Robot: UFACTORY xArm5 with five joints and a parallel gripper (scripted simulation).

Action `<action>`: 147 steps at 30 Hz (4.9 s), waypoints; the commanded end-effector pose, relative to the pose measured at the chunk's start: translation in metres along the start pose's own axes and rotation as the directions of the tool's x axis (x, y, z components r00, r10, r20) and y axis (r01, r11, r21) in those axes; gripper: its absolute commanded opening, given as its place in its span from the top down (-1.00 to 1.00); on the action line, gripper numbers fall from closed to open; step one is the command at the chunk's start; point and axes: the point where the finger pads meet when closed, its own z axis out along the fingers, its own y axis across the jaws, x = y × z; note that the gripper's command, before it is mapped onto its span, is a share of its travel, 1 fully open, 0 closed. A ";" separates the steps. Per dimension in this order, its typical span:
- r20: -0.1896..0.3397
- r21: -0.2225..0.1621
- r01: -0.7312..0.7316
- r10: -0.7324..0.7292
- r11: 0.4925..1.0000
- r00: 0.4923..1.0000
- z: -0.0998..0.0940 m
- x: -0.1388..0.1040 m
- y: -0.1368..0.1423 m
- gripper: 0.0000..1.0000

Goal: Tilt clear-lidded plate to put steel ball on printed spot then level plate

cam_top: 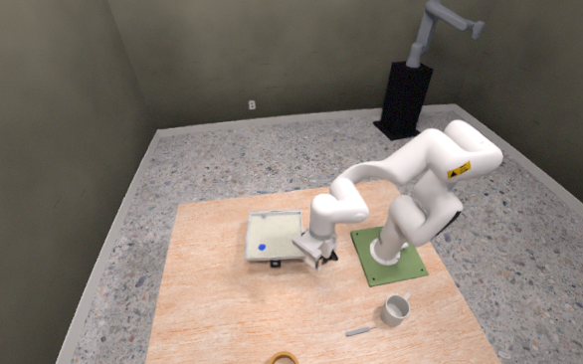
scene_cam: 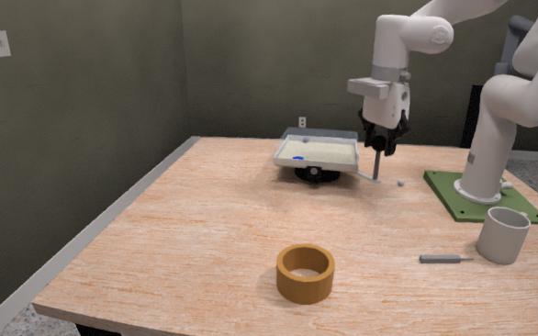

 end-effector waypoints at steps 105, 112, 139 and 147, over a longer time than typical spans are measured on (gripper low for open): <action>-0.003 -0.002 0.005 -0.005 1.000 1.000 0.002 0.003 0.000 1.00; -0.003 -0.002 0.006 -0.006 1.000 1.000 0.002 0.003 0.000 1.00; -0.003 -0.002 0.004 -0.004 1.000 1.000 0.002 0.002 0.000 1.00; -0.003 -0.002 0.003 -0.003 1.000 1.000 0.002 0.001 0.000 1.00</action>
